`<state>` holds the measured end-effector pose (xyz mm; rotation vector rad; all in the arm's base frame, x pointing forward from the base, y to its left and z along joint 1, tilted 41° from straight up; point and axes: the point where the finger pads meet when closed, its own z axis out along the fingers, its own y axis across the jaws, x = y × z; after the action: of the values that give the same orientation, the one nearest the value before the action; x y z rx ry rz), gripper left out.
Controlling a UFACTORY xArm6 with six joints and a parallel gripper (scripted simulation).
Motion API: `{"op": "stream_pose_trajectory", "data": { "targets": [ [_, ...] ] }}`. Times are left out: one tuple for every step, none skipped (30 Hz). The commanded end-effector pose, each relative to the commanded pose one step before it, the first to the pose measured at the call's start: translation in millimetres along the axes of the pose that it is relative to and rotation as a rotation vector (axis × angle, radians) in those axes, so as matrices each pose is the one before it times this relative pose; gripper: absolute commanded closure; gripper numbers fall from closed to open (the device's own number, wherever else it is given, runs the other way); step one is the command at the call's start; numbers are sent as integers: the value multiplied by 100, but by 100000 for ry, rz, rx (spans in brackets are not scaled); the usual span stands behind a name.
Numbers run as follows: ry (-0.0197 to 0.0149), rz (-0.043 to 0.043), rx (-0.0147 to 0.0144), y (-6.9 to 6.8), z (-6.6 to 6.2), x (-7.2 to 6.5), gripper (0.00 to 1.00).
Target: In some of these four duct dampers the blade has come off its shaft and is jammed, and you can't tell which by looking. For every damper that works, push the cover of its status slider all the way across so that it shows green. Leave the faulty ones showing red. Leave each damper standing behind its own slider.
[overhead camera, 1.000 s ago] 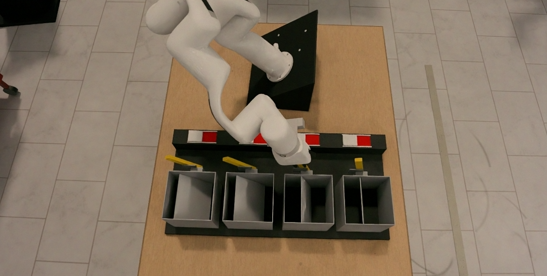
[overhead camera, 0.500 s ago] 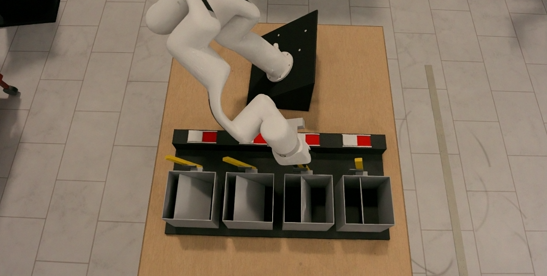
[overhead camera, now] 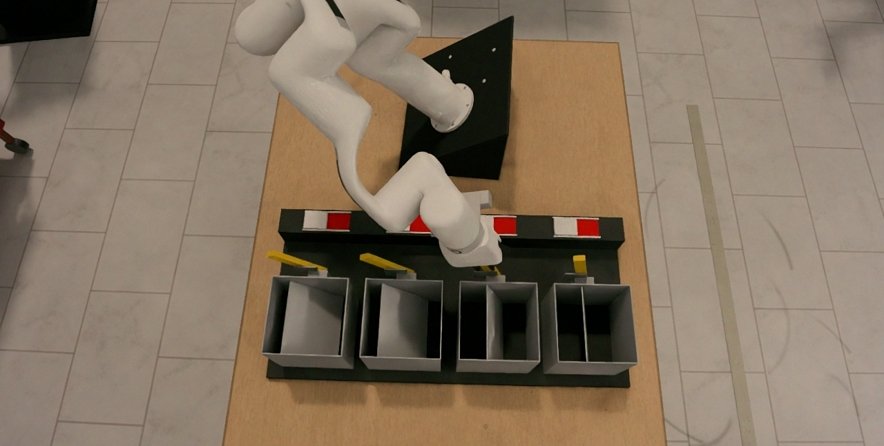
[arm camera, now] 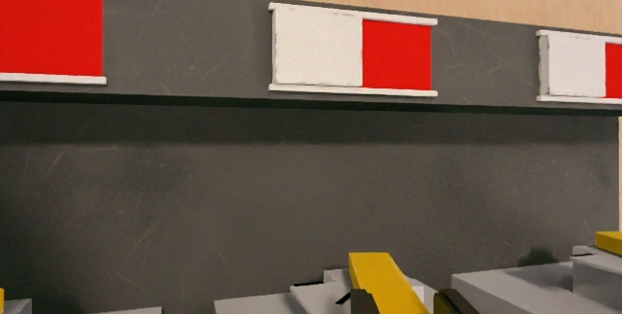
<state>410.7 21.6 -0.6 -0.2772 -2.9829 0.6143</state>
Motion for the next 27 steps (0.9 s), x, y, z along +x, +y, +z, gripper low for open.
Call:
{"op": "stream_pose_trajectory", "data": {
  "targets": [
    [-338, 21, -1266, -64, -137, -119, 81],
    [0, 0, 0, 0, 0, 0, 81],
    [0, 0, 0, 0, 0, 0, 81],
    [-3, 1, -369, -37, 0, 0, 81],
    [-6, 3, -416, -42, -1, -1, 81],
    [-1, 0, -455, -46, 0, 0, 81],
    [8, -3, -490, -48, 1, 1, 81],
    [4, -1, -536, -53, 1, 0, 81],
    [-3, 1, -581, -58, 0, 0, 81],
    [-11, 4, -626, -64, -1, -1, 81],
    [8, -3, -647, -64, 1, 1, 81],
    [6, -2, -682, -67, 1, 1, 81],
    [-4, 1, -721, -73, 0, 0, 81],
    [-10, 4, -753, -77, -1, -1, 81],
    [13, -5, -761, -74, 2, 2, 81],
    [0, 0, -793, -79, 0, 0, 81],
    [-14, 5, -822, -84, -1, -2, 81],
    [13, -5, -820, -80, 2, 2, 81],
    [0, 0, 0, 0, 0, 0, 81],
    [0, 0, 0, 0, 0, 0, 81],
    [2, -1, -840, -84, 1, 0, 81],
    [-14, 5, -861, -88, -1, -2, 81],
    [12, -4, -852, -83, 2, 2, 81],
    [3, -1, -863, -86, 1, 0, 81],
    [-16, 5, -875, -90, -1, -2, 81],
    [14, -5, -859, -84, 2, 2, 81],
    [2, -1, -863, -86, 1, 0, 81]
  ]
}}
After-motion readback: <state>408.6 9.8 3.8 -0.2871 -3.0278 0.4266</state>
